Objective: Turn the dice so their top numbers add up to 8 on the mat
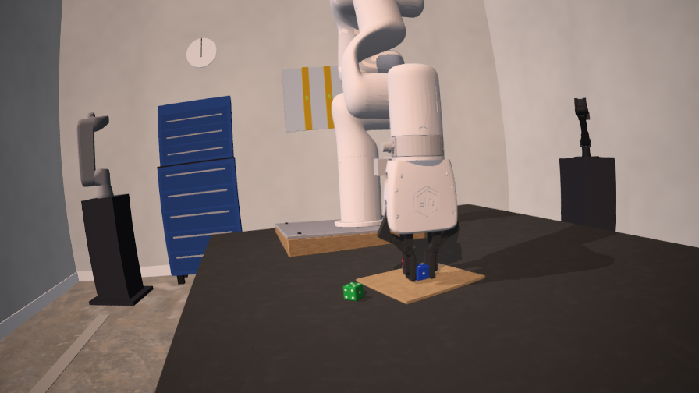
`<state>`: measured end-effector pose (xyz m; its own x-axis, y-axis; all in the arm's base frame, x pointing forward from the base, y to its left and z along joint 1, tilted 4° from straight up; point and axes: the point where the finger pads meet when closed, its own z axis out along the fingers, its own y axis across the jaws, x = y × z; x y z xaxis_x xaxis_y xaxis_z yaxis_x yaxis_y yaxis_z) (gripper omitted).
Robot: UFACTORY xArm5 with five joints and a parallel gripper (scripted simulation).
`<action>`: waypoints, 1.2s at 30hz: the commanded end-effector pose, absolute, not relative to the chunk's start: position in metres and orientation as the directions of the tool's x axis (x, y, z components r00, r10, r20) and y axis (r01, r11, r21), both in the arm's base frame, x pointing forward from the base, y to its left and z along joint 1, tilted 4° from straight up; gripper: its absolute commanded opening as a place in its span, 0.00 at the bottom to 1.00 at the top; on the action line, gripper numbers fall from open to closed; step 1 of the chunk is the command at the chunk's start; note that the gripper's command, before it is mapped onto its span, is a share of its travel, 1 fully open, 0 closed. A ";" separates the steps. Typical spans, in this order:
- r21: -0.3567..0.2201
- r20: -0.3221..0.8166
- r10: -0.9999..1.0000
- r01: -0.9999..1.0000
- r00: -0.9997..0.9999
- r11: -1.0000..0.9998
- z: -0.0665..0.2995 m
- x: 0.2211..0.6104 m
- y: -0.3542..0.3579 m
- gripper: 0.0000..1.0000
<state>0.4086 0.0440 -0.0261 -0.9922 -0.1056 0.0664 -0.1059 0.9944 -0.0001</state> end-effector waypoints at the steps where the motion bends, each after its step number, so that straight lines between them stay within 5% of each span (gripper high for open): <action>1: 0.000 0.063 -0.106 -0.106 -0.992 0.994 -0.025 0.410 0.044 0.23; 10: 0.000 0.063 -0.106 -0.106 -0.992 0.994 -0.025 0.410 0.044 0.36; 25: 0.000 0.063 -0.106 -0.106 -0.992 0.994 -0.022 0.410 0.044 0.36; 36: 0.000 0.063 -0.106 -0.106 -0.992 0.994 0.015 0.413 0.043 0.36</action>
